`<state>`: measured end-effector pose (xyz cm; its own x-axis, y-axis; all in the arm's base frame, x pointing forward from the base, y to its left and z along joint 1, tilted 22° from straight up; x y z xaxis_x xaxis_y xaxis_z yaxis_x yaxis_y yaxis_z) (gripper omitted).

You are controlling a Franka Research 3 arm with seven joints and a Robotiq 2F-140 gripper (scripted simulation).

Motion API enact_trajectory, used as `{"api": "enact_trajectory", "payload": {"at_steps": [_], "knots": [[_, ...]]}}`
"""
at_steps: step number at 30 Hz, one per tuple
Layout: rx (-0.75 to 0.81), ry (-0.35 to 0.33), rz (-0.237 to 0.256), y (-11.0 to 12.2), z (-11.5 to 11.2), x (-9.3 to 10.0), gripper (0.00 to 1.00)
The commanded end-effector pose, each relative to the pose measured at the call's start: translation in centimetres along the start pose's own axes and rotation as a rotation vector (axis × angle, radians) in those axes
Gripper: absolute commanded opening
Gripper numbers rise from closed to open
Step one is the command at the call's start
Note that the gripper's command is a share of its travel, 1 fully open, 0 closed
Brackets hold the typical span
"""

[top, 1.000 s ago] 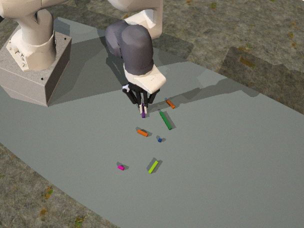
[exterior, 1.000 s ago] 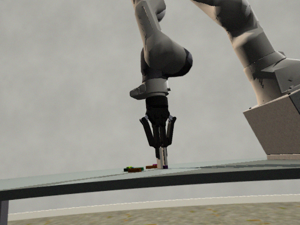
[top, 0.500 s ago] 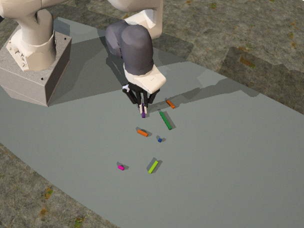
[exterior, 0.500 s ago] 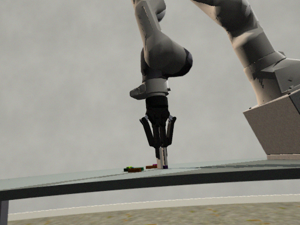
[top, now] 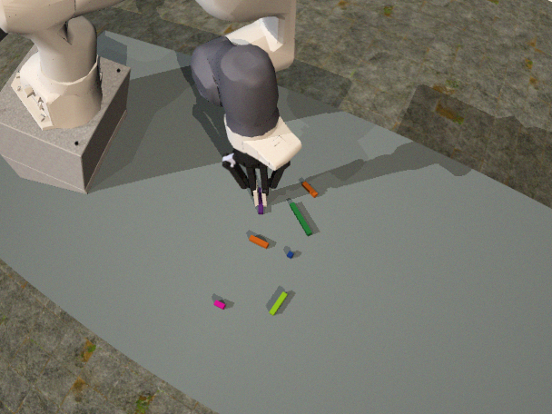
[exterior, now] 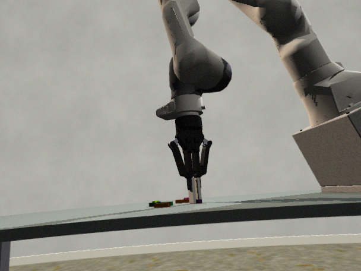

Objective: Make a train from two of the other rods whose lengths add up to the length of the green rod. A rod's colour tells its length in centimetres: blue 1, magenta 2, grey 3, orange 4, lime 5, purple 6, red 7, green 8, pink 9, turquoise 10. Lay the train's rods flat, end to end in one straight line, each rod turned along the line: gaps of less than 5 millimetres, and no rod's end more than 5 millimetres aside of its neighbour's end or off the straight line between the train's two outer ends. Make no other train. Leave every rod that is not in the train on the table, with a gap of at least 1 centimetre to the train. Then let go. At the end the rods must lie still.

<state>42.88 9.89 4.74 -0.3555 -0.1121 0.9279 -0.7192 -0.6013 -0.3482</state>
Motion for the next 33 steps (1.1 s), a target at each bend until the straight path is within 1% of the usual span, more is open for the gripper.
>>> {"api": "enact_trajectory", "payload": {"at_steps": [1,22,33], "knots": [[0.008,0.000,0.002,-0.1,0.0,0.2,0.03],[0.008,0.000,0.001,-0.1,0.0,3.4,0.03],[0.008,0.001,0.003,-0.1,0.1,4.5,0.03]]}}
Point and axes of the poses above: the point where the finger pads meet when closed, its own x axis back along the fingers, its own y axis across the jaws, z = x × y, the point moved 6 cm from there along x, back along the fingers, and after that the axes turned 7 degrees about x, right-handed, at the moved point
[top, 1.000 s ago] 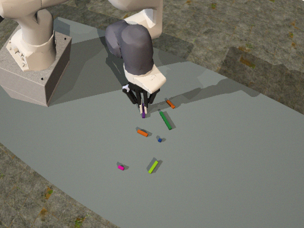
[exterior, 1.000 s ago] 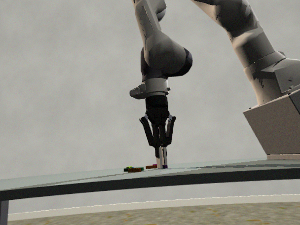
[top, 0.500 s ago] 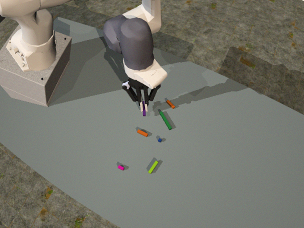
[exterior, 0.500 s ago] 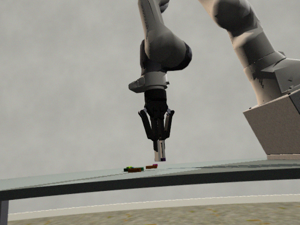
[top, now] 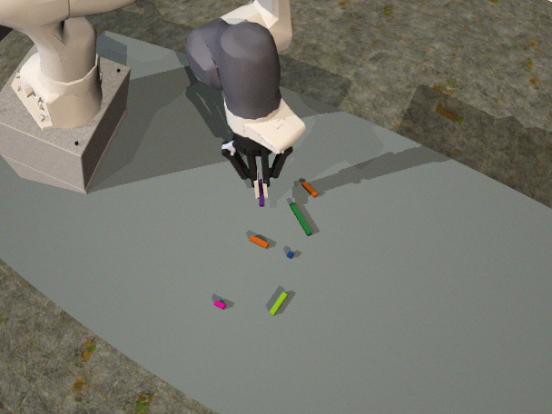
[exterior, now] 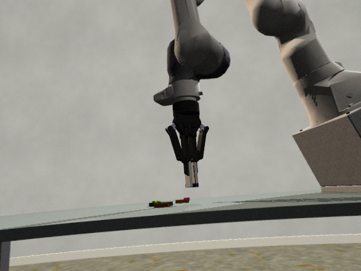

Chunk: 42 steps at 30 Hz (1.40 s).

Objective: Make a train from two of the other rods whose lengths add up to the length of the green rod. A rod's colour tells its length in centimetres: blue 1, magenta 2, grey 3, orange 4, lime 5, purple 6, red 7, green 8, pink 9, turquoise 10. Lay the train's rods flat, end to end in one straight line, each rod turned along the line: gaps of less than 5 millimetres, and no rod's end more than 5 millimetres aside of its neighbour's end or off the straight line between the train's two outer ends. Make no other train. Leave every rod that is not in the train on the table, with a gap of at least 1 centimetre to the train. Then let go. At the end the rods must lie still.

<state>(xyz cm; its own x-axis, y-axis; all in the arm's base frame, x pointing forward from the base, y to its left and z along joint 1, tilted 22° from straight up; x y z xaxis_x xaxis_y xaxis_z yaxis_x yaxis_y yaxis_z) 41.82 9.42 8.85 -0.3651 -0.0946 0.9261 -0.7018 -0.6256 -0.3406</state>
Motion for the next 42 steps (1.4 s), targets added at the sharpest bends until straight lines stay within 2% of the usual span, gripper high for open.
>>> {"api": "enact_trajectory", "payload": {"at_steps": [1,12,21,39,42], "knots": [[-0.023,-0.019,0.006,0.3,-0.2,0.4,0.03],[-0.023,-0.019,0.005,0.3,-0.2,3.8,0.03],[-0.023,-0.019,0.005,0.3,-0.2,5.3,0.03],[-0.021,-0.019,0.005,0.3,-0.1,5.7,0.03],[0.042,-0.026,0.010,0.1,0.9,5.6,0.03]]}}
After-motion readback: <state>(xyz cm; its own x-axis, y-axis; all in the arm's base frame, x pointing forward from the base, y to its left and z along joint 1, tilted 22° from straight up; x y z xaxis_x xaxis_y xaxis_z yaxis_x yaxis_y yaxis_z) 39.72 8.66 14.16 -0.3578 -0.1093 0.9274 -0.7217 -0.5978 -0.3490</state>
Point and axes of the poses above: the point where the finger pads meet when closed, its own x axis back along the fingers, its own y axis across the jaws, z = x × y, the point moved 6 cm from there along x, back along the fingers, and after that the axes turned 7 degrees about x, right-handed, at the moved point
